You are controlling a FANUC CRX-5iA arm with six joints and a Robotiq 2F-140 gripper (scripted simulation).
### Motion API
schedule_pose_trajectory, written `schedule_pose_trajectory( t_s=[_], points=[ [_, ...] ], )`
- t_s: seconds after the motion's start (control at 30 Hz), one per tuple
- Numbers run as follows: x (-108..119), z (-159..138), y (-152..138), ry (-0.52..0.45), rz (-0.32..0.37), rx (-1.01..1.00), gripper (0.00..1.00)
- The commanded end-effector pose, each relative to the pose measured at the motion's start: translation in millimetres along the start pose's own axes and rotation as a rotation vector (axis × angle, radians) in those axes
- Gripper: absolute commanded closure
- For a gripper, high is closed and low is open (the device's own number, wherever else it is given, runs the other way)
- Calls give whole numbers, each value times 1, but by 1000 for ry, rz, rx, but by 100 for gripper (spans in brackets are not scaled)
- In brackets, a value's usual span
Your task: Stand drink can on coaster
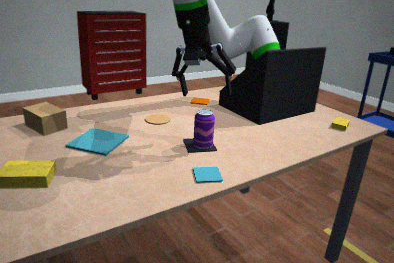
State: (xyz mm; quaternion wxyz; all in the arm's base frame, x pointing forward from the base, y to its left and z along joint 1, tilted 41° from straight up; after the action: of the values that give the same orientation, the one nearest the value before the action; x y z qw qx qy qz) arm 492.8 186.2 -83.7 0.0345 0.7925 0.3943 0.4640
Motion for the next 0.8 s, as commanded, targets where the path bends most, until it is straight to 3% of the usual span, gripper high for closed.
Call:
schedule_pose_trajectory(
  t_s=[0.0,0.03,0.2,0.57,0.7,0.77],
  points=[
    [3,-4,-1,74,-56,135,0],
    [2,-8,-4,128,-123,283,0],
    [1,-13,-6,213,-200,463,0],
    [-6,-11,-5,213,-200,463,0],
    [-74,5,4,212,-197,466,0],
    [-93,9,6,212,-195,467,0]
  ],
)
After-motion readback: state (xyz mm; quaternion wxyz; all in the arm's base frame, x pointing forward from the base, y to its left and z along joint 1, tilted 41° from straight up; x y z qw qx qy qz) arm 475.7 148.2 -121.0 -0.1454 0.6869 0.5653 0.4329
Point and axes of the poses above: the point where the finger pads meet when closed, its own x axis back along the fingers, its own y axis across the jaws, z = x × y, the point moved 5 cm from there along x, back along the fingers, and after that the axes turned 4 degrees about -x, right-handed, at the moved point
